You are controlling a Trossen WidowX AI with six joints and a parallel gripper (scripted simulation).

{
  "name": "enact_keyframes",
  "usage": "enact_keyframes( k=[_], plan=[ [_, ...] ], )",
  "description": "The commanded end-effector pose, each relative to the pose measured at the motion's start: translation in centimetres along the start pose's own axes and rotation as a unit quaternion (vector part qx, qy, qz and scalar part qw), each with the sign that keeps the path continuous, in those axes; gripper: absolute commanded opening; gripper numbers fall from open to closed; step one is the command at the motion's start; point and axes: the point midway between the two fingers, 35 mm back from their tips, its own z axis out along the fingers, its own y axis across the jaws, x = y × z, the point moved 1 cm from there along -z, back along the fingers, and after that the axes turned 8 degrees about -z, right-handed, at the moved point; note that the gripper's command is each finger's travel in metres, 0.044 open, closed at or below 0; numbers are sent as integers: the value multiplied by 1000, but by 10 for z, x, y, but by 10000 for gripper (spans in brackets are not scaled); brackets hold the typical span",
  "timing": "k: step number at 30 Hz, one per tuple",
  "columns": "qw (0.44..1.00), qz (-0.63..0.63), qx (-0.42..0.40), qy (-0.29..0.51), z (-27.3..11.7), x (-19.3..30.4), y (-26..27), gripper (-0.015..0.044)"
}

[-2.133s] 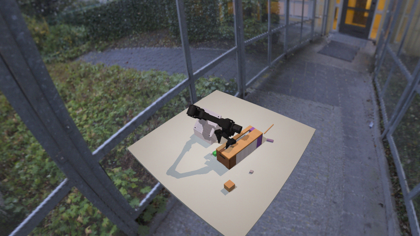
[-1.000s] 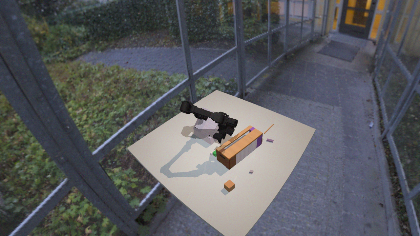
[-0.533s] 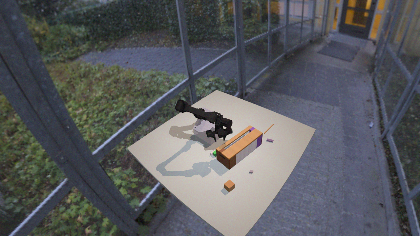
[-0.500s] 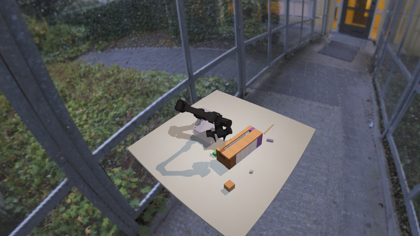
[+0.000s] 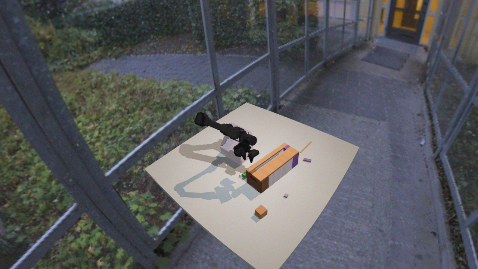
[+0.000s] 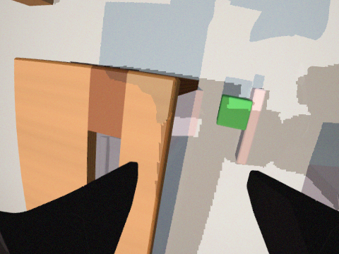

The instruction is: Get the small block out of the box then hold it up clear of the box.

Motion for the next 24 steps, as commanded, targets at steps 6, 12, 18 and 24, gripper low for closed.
enact_keyframes(
  k=[6,12,18,24],
  plan=[
    [782,618,-64,54,-6,-13,-19,285],
    [676,730,-69,72,-7,-16,-22,285],
    [674,732,-69,72,-7,-16,-22,285],
    [674,732,-69,72,-7,-16,-22,285]
  ],
)
